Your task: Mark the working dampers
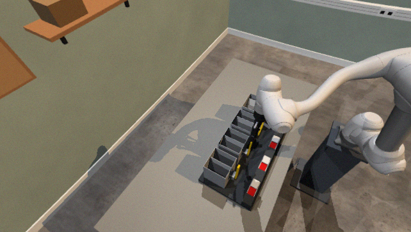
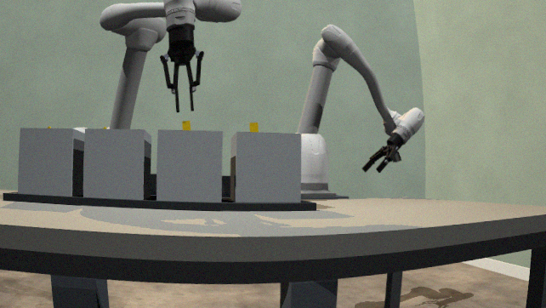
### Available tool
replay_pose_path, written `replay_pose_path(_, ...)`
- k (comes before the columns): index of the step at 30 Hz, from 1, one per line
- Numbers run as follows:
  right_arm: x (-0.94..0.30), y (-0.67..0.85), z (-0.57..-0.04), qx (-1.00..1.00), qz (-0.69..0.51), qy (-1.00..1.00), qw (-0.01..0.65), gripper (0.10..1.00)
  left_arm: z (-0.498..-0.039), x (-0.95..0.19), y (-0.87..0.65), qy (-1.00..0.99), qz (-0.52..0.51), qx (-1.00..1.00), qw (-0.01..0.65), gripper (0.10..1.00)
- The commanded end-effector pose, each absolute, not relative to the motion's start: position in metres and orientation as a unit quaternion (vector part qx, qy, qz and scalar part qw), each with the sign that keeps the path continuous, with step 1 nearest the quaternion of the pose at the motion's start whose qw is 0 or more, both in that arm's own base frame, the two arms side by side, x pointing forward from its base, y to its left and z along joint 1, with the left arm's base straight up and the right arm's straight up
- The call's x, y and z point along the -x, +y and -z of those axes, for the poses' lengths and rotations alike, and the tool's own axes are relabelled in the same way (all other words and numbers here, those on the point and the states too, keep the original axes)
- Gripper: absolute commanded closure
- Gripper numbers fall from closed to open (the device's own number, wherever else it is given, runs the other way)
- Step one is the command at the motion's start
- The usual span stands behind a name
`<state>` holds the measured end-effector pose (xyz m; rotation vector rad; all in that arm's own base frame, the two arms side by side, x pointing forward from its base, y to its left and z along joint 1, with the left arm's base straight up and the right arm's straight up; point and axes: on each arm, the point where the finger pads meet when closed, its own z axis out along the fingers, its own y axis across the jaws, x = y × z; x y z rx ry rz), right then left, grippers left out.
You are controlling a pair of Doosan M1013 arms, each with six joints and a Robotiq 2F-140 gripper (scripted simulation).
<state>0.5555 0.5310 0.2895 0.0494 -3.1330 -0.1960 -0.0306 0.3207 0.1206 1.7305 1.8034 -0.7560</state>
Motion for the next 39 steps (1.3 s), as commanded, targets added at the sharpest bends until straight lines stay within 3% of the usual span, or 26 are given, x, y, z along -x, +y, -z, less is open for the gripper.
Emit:
replay_pose_path(1, -0.556, 0.531, -0.291, -0.016, 0.063, -0.998, 0.001, 0.795, -0.121, 0.031, 0.321, 0.667, 0.279, -0.64, 0.262, 0.098)
replay_pose_path(26, -0.555, 0.533, -0.277, -0.017, 0.063, -0.998, 0.001, 0.795, -0.121, 0.031, 0.321, 0.667, 0.279, -0.64, 0.262, 0.098)
replay_pose_path(39, -0.555, 0.537, -0.245, -0.017, 0.063, -0.998, 0.001, 0.795, -0.121, 0.031, 0.321, 0.667, 0.279, -0.64, 0.262, 0.098)
